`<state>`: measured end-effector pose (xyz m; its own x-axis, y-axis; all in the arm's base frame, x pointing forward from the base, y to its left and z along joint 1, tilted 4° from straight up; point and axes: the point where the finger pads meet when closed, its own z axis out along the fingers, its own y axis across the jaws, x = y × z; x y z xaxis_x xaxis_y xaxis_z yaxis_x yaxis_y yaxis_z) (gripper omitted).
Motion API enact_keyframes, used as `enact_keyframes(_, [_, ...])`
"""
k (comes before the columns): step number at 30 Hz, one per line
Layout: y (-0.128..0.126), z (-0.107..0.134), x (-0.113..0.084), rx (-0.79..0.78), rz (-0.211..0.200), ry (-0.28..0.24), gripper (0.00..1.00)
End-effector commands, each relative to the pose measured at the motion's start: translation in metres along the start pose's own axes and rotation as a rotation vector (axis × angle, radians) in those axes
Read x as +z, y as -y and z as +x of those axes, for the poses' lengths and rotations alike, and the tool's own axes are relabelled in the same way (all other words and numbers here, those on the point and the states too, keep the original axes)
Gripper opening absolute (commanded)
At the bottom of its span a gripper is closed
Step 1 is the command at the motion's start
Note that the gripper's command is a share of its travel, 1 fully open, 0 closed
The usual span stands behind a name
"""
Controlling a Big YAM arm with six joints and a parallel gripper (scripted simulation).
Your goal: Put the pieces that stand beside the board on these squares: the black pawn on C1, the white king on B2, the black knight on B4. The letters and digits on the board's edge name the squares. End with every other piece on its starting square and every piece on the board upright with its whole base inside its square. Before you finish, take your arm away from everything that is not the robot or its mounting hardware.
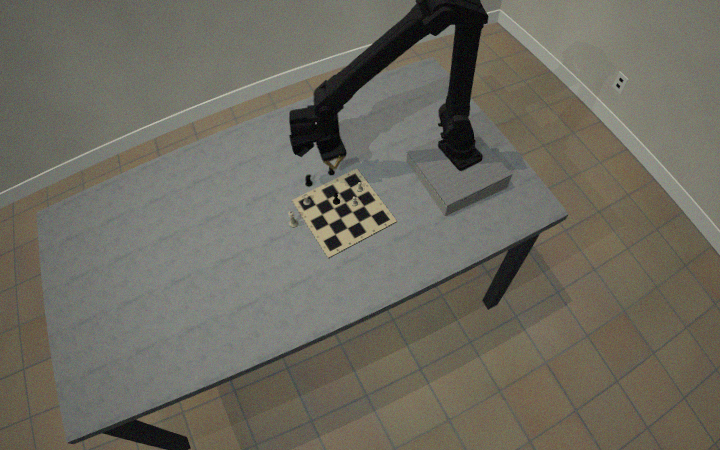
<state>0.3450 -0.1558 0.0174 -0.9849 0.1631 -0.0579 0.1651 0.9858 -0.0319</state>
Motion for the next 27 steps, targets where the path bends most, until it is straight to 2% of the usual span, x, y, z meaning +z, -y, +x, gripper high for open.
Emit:
enact_keyframes(1, [0.008, -0.013, -0.016, 0.013, 0.018, 0.055, 0.32])
enact_keyframes(17, [0.008, -0.014, -0.016, 0.013, 0.018, 0.055, 0.32])
enact_keyframes(26, [0.013, -0.027, -0.019, 0.007, 0.021, 0.065, 0.32])
enact_keyframes(27, [0.009, -0.017, -0.012, 0.004, 0.015, 0.041, 0.32])
